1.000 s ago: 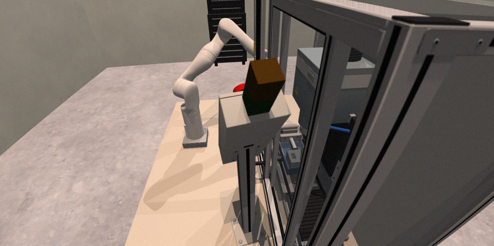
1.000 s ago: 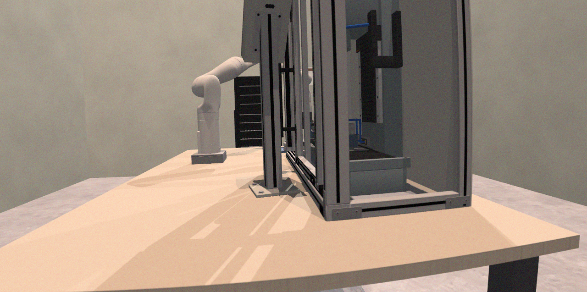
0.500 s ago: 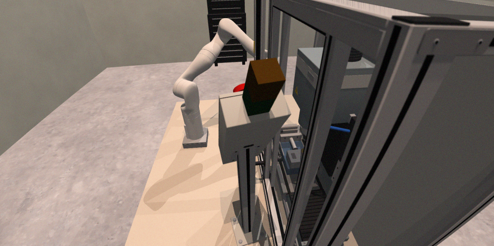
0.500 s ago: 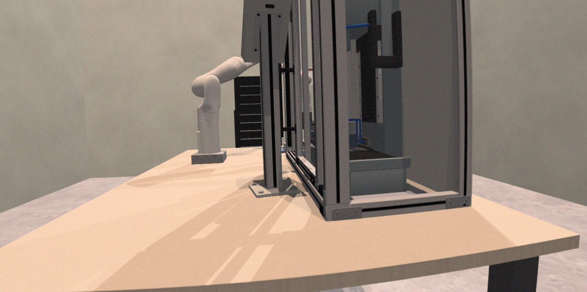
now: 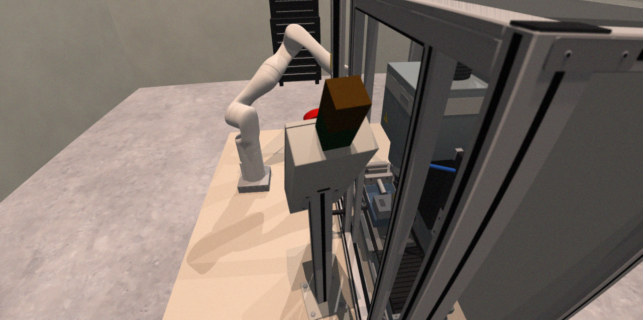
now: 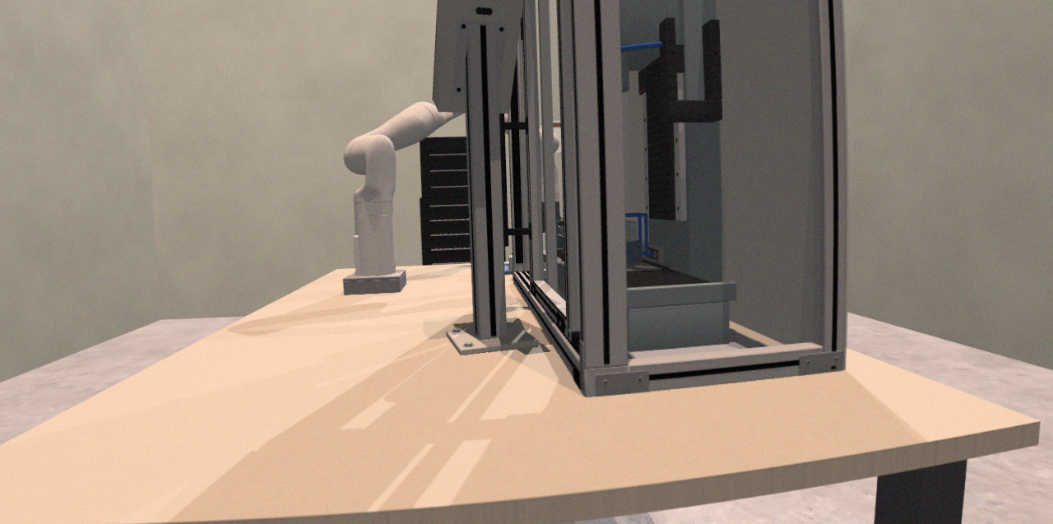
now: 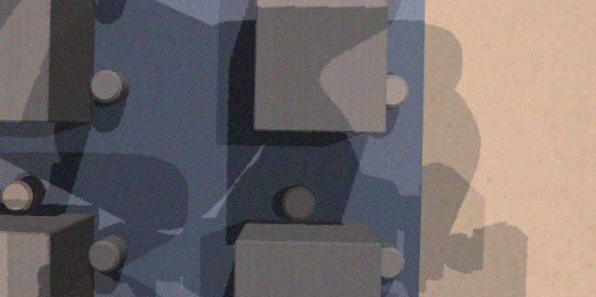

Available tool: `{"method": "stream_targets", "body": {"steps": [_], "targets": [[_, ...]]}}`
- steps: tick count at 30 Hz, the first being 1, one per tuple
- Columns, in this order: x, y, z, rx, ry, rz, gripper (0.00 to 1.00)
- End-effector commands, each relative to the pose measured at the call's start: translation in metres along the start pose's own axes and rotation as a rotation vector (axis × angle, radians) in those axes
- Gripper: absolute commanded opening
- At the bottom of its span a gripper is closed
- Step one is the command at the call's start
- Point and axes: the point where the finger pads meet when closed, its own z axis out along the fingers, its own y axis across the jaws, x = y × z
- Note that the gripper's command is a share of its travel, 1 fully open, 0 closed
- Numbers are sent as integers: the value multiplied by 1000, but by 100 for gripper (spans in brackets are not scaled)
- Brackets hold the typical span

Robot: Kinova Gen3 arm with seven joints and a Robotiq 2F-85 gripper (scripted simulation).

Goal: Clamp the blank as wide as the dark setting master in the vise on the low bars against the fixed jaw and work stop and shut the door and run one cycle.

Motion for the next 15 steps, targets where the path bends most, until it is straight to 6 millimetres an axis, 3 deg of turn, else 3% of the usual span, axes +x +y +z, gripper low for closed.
{"method": "stream_targets", "body": {"steps": [1,15], "targets": [[-2,2,2,-6,-1,-3,100],[-2,2,3,-6,-1,-3,100]]}}
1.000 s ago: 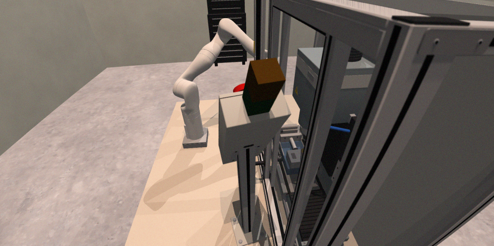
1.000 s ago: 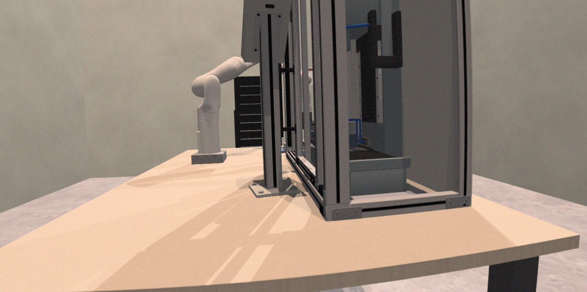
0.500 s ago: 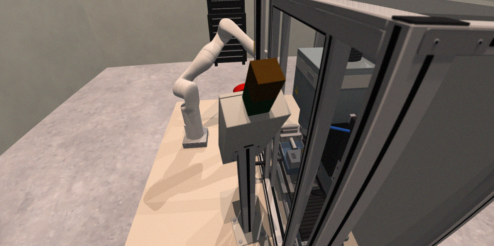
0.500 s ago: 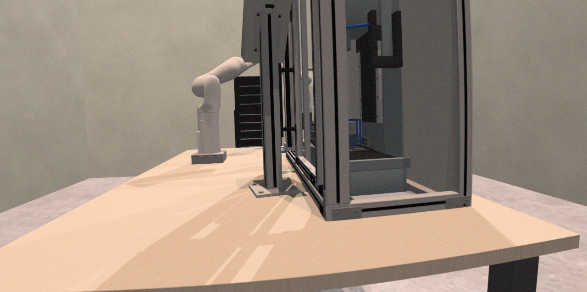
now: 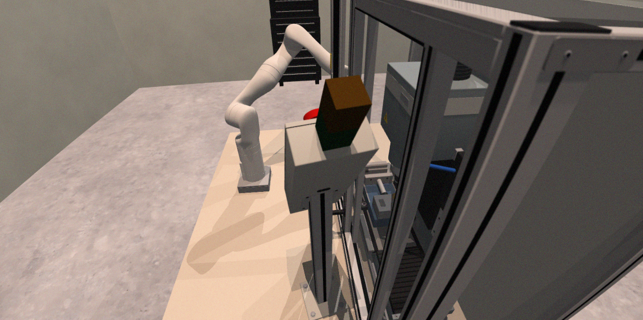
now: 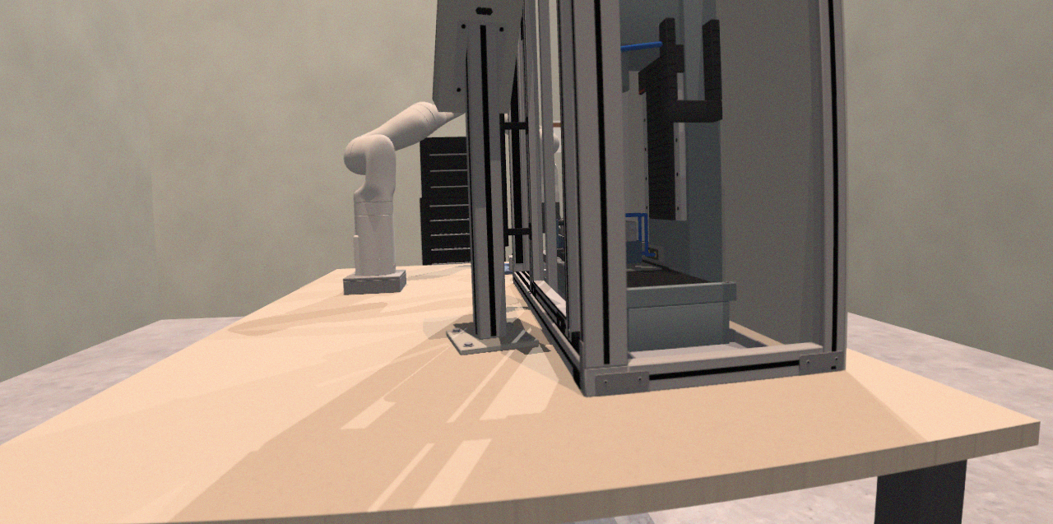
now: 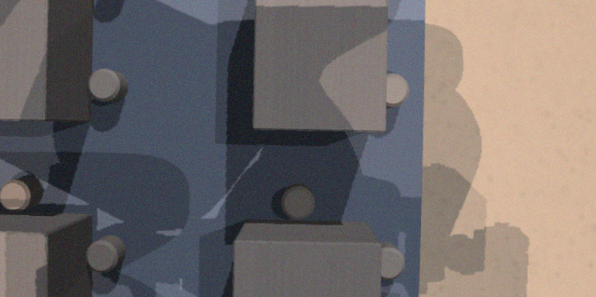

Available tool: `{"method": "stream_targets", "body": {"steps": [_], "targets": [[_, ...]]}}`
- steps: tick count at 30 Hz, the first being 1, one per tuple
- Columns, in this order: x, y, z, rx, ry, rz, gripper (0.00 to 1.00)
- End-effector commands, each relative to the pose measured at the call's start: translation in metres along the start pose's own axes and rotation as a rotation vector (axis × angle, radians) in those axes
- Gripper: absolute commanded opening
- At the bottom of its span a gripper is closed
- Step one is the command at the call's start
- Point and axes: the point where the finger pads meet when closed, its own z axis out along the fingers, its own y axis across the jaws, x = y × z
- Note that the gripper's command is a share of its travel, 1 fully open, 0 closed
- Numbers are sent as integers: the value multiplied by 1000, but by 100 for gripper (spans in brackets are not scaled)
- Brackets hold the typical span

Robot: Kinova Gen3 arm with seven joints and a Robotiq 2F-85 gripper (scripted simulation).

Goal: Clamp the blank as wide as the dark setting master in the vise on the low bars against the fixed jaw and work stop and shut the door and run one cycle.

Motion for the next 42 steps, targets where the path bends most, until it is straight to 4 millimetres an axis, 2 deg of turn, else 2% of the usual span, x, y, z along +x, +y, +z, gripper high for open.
{"method": "stream_targets", "body": {"steps": [1,42], "targets": [[-2,2,2,-6,-1,-3,100],[-4,3,4,-6,-1,-3,100]]}}
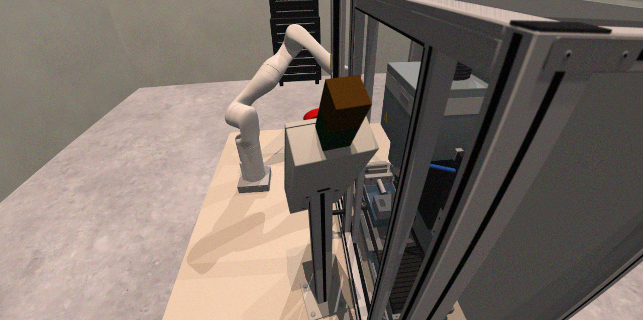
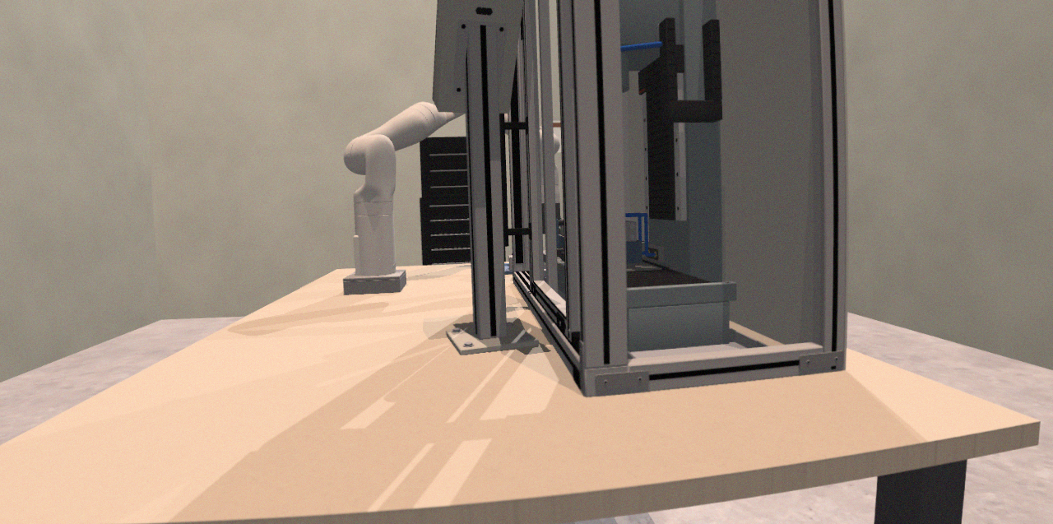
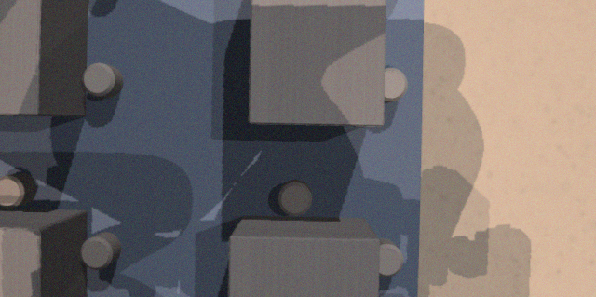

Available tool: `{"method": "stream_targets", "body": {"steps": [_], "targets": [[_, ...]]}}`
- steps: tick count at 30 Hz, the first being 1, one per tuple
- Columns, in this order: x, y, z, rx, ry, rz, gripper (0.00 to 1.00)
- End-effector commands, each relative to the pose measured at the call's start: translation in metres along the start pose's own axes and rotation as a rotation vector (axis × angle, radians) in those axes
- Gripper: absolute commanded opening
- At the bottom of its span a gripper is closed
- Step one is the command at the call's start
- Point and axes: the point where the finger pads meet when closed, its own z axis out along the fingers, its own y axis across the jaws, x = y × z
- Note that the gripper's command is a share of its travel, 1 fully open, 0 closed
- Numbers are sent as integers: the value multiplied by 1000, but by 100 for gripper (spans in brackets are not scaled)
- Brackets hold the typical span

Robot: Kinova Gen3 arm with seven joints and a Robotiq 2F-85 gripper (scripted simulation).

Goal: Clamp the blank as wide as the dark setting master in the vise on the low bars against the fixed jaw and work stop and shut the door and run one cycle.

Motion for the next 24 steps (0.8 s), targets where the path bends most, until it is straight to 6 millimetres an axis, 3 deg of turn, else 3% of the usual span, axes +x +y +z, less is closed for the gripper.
{"method": "stream_targets", "body": {"steps": [1,24], "targets": [[0,1,0,-2,1,-1,100],[-3,2,3,-6,-1,-3,100]]}}
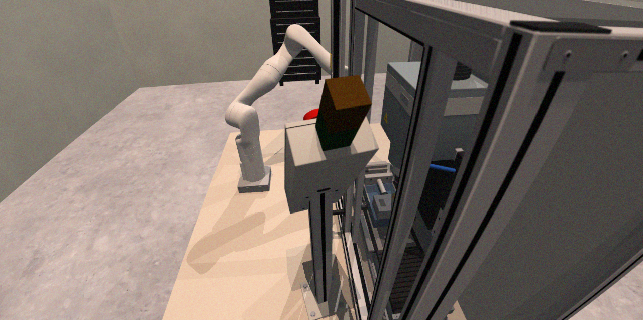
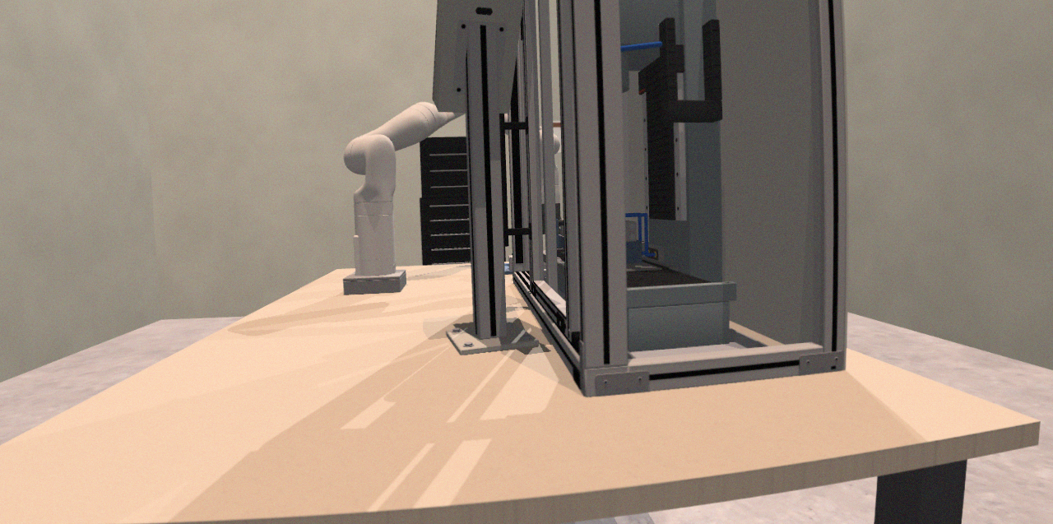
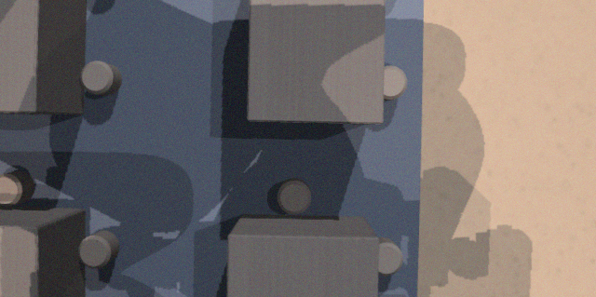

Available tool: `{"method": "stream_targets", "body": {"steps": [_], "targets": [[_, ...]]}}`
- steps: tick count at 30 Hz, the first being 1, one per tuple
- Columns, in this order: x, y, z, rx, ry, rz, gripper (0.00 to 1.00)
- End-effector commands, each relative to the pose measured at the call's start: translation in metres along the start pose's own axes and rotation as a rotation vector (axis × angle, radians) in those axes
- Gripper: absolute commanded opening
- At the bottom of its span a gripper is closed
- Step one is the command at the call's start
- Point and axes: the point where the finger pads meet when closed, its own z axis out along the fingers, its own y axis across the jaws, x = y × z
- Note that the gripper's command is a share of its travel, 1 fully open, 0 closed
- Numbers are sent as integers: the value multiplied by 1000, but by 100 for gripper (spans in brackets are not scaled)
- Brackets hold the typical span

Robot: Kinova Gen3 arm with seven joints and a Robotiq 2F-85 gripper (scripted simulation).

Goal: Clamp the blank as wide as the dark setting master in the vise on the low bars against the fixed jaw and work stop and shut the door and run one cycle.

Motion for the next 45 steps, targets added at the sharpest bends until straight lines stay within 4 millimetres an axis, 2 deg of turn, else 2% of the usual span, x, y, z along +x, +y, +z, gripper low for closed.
{"method": "stream_targets", "body": {"steps": [1,27,28,45], "targets": [[-2,2,2,-6,-2,-3,100],[-3,2,3,-6,-2,-3,100],[-1,1,0,-2,1,1,10],[-1,1,0,-3,2,1,10]]}}
